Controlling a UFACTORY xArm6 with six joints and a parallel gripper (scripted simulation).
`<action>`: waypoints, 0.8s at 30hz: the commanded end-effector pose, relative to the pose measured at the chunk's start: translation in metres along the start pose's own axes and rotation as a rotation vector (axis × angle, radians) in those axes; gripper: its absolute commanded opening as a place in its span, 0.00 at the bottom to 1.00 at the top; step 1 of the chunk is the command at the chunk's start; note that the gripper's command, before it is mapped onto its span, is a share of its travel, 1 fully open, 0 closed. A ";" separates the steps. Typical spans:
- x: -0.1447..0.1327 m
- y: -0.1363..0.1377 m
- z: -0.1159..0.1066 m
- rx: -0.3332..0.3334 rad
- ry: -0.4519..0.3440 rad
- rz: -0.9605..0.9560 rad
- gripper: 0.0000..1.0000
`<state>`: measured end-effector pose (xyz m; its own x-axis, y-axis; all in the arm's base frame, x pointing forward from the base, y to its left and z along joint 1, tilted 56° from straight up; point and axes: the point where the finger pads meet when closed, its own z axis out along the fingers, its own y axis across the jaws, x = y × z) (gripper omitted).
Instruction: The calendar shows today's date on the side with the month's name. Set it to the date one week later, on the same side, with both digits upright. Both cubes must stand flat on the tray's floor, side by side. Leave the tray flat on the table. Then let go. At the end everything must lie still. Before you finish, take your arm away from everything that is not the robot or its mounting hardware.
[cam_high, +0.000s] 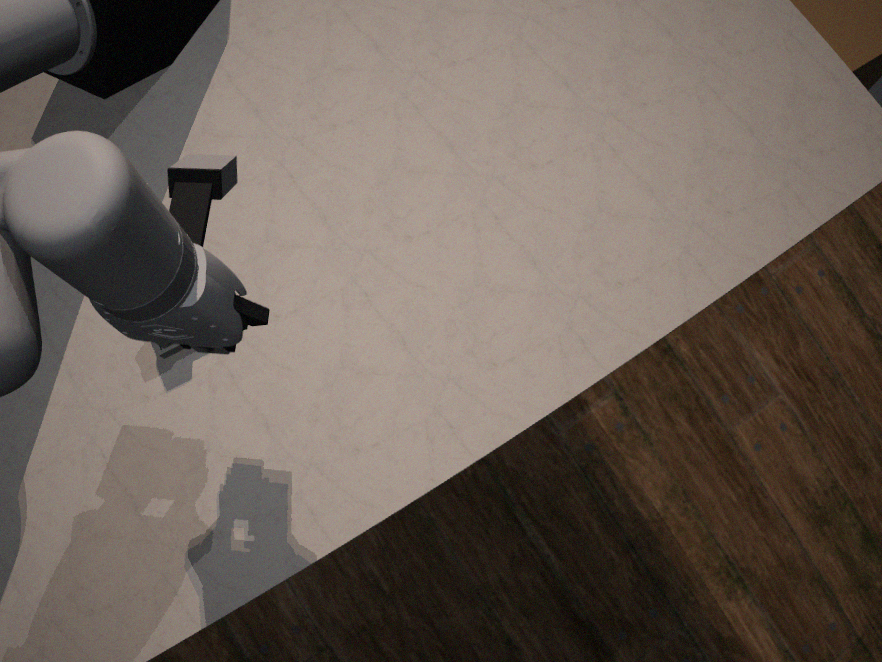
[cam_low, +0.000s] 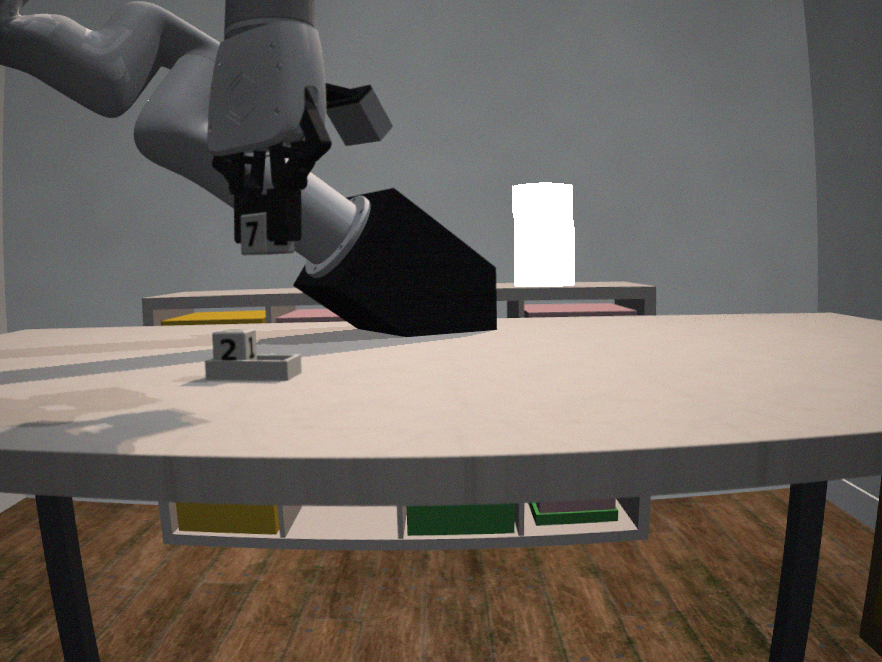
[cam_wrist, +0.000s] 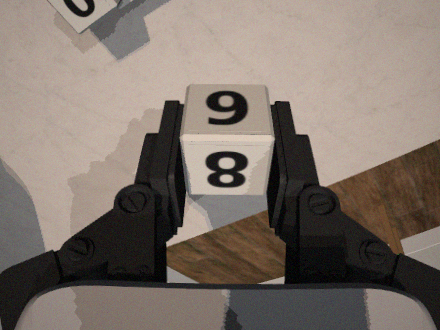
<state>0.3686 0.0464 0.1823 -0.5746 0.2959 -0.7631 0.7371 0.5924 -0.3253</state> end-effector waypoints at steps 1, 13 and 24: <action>-0.007 0.009 0.001 0.000 0.009 -0.172 0.29; -0.022 0.024 0.005 -0.001 0.008 -0.503 0.29; -0.027 0.030 0.007 -0.001 0.007 -0.635 0.29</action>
<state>0.4082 0.0499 0.1883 -0.8995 -0.1018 -0.4248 0.2611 0.6542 -0.7098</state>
